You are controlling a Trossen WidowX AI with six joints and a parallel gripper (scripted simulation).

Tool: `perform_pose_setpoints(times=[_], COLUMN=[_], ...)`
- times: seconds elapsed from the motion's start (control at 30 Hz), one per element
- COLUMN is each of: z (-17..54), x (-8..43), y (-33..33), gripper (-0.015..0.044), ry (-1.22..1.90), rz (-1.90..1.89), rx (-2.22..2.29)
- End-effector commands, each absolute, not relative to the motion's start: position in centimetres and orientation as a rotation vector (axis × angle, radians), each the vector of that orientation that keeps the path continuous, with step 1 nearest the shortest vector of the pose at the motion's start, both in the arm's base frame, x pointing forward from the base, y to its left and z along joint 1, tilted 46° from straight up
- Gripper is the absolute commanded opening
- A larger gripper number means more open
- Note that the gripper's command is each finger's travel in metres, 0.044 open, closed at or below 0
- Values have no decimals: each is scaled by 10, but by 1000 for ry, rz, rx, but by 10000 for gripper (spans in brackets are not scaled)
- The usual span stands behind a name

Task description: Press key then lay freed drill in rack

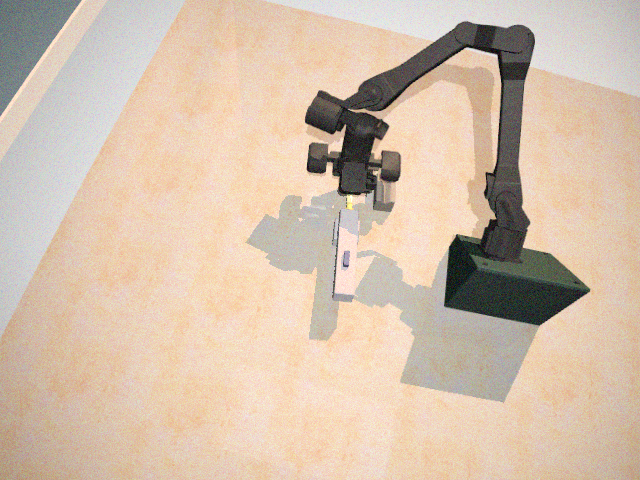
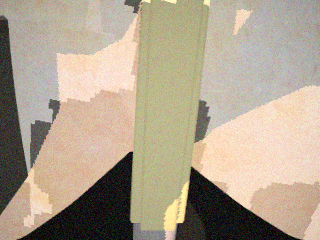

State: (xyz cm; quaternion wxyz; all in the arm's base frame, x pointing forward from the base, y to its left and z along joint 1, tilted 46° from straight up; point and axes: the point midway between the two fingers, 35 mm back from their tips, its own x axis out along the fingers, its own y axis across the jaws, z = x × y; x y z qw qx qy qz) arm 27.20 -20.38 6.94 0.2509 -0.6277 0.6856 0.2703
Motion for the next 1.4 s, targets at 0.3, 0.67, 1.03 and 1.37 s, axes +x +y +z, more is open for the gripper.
perform_pose_setpoints(times=[0.3,0.67,1.03,1.37], z=[84,89,92,95], x=[273,272,271,271], y=[-218,-215,-210,-206], gripper=[0,0,0,0], ry=[1858,1858,1858,1858], rz=[730,730,731,731], rx=[-1710,-1710,-1710,-1709])
